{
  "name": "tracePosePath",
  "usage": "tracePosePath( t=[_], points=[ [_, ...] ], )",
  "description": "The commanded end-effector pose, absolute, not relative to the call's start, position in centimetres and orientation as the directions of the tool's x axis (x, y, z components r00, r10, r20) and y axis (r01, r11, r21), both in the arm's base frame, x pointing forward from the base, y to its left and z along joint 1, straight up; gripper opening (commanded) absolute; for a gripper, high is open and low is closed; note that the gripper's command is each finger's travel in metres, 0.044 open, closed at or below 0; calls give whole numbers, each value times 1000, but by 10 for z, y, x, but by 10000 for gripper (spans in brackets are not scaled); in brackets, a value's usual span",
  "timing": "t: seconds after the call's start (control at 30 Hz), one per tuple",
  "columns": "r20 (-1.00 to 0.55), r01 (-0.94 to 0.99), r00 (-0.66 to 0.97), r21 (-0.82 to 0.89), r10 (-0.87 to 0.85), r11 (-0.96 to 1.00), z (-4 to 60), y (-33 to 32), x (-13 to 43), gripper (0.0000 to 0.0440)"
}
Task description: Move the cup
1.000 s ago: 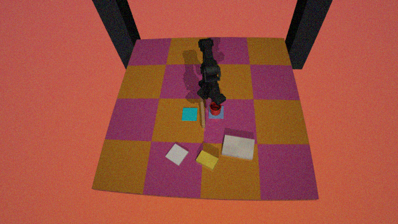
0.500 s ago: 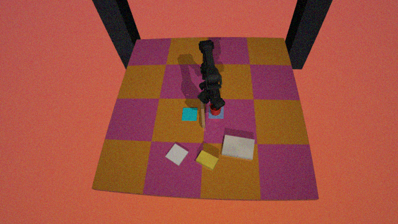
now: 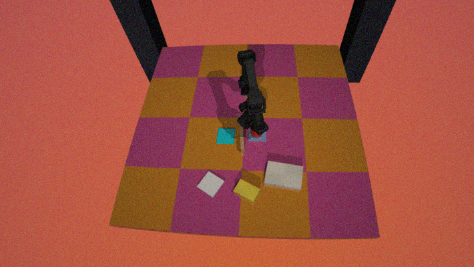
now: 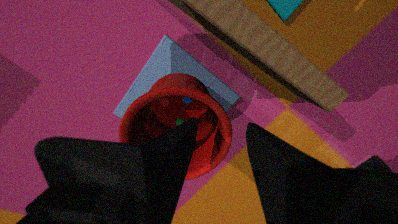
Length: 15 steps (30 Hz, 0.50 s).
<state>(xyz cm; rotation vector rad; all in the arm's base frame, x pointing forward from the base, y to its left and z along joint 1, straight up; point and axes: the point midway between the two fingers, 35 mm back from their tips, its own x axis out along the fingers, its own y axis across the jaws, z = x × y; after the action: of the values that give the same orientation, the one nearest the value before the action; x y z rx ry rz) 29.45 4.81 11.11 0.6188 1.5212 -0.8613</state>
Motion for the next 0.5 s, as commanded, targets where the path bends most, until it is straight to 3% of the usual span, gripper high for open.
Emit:
tracePosePath(
  t=[0.0, 0.27, 0.47],
  points=[
    [-981, 784, -160, -192, -107, 590, 95, 48, 292, 168],
    [-978, 748, -176, -205, -110, 631, 64, 50, 288, 160],
    [-980, 720, -161, -195, -114, 667, 54, 49, 288, 22]
  ],
)
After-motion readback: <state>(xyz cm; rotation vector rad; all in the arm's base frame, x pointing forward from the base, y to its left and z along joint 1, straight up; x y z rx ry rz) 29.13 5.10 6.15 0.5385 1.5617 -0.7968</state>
